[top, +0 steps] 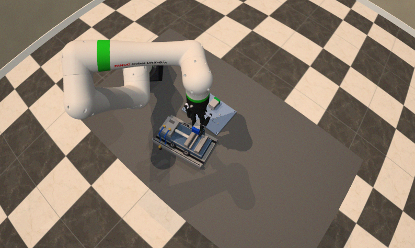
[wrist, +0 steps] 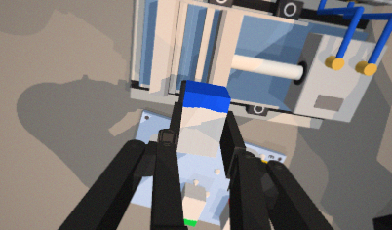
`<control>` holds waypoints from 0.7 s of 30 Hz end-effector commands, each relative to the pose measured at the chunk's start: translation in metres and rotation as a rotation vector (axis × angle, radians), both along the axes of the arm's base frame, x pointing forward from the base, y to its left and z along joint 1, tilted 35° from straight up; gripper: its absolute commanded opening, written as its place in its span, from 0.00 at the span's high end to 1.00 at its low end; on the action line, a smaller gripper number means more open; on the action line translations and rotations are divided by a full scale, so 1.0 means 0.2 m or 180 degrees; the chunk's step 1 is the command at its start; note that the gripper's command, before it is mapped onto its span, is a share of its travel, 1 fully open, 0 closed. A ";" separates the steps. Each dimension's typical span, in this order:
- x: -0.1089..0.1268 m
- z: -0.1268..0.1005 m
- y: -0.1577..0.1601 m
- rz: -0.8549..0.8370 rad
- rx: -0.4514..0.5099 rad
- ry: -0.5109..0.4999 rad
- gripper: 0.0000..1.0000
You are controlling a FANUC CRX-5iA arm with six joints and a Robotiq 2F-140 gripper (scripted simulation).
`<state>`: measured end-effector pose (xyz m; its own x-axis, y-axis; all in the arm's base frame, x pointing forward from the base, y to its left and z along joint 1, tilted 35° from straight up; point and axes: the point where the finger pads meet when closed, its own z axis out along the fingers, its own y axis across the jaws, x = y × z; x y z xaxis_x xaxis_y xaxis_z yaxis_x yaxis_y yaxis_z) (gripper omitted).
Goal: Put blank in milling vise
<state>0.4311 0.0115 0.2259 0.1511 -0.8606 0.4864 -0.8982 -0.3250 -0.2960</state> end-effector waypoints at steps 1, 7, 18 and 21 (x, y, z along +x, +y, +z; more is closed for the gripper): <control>0.01 0.02 -0.02 0.0002 0.0001 -0.0003 0.90; 0.07 0.08 -0.11 0.0002 0.0002 -0.0002 0.90; 0.12 0.15 -0.21 0.0002 -0.0001 -0.0006 0.90; 0.13 0.16 -0.23 0.0002 0.0000 -0.0005 0.90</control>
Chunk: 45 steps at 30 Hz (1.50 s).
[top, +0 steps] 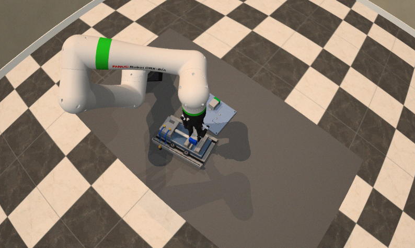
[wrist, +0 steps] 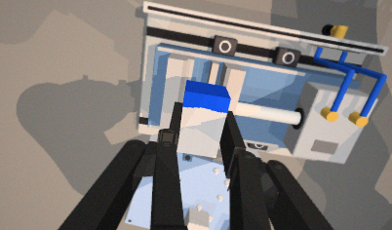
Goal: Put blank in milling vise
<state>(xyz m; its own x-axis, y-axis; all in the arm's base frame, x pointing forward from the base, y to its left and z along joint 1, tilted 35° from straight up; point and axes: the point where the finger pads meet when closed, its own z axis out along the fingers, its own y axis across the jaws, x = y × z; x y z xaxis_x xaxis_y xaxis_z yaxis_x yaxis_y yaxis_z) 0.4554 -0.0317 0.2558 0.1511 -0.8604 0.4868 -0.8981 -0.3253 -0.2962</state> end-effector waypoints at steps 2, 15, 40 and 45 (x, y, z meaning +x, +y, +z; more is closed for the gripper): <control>0.02 0.02 -0.02 0.0002 0.0002 -0.0003 0.90; 0.04 0.04 -0.06 0.0002 0.0003 -0.0001 0.90; 0.01 0.02 -0.02 0.0002 0.0003 0.0000 0.90; 0.01 0.01 -0.01 0.0002 0.0003 0.0000 0.90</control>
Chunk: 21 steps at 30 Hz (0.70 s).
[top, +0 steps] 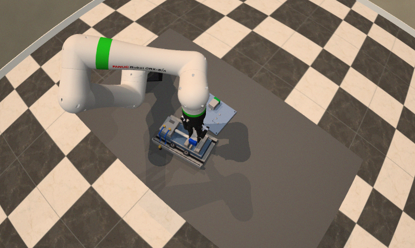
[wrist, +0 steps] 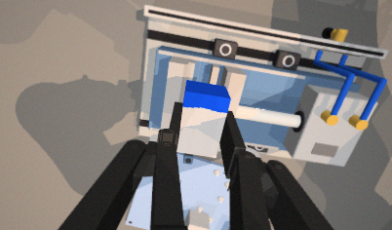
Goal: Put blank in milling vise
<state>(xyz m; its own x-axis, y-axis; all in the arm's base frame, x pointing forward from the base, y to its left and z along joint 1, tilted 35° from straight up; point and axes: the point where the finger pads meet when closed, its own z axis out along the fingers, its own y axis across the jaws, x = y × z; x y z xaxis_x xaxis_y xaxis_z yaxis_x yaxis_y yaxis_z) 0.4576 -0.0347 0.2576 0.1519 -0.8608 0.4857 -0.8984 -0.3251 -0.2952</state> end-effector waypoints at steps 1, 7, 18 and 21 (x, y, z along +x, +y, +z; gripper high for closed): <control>0.00 0.00 0.00 0.0001 0.0000 -0.0004 0.90; 0.00 0.00 0.01 0.0002 0.0000 -0.0004 0.90; -0.01 0.00 0.01 0.0002 0.0000 -0.0004 0.90; -0.01 0.00 0.01 0.0002 0.0000 -0.0004 0.90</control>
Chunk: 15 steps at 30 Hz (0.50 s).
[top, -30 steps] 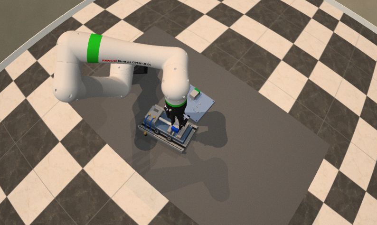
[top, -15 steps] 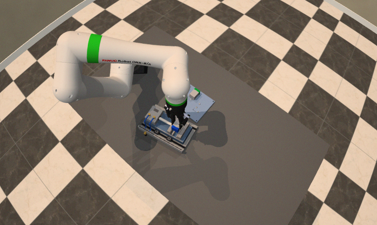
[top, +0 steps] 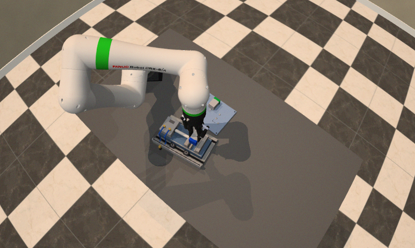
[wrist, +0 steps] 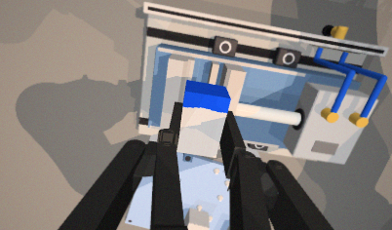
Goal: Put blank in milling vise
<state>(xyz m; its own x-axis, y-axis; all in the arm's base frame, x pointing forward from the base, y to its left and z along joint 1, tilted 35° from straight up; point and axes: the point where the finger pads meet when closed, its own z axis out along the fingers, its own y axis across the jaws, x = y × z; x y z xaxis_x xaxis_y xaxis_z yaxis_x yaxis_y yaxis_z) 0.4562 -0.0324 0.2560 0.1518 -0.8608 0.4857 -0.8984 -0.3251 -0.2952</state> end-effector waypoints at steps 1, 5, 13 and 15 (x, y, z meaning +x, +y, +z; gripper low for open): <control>0.00 0.00 0.00 0.0002 0.0000 -0.0004 0.90; 0.00 0.00 0.00 0.0002 0.0000 -0.0004 0.90; 0.00 0.00 0.01 0.0002 0.0000 -0.0004 0.90; 0.00 -0.01 0.00 0.0002 0.0000 -0.0004 0.90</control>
